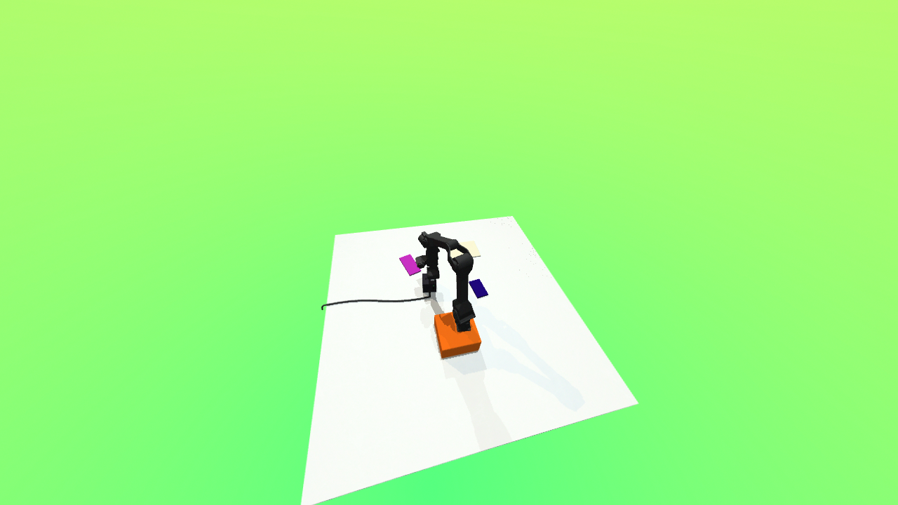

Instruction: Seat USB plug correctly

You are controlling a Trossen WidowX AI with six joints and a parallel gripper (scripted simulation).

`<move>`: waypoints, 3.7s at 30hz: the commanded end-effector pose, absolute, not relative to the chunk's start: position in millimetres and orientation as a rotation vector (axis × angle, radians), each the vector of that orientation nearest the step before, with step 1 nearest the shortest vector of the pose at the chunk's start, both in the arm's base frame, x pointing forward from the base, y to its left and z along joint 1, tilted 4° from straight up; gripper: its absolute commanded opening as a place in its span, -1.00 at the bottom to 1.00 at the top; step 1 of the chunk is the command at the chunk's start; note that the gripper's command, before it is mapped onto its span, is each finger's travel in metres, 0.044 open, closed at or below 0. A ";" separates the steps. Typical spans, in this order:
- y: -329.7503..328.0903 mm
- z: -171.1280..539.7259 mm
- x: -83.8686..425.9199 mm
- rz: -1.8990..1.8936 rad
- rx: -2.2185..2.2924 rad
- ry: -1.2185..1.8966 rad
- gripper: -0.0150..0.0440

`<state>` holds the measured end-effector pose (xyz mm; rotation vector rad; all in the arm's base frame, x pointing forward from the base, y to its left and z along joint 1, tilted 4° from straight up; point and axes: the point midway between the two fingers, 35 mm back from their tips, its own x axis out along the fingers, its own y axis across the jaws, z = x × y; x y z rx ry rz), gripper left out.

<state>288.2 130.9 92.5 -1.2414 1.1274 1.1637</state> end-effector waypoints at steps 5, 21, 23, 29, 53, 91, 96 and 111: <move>131.0 91.3 288.6 1.159 -1.238 1.129 -0.49; 131.0 89.4 288.7 1.159 -1.238 1.129 -0.49; 131.0 89.2 288.7 1.159 -1.238 1.129 -0.49; 131.0 88.5 288.8 1.159 -1.238 1.129 -0.49; 131.1 85.6 289.0 1.159 -1.238 1.129 -0.49; 131.2 81.0 289.4 1.159 -1.238 1.129 -0.49; 131.2 80.4 289.5 1.159 -1.238 1.129 -0.49; 131.3 78.6 289.6 1.159 -1.238 1.129 -0.49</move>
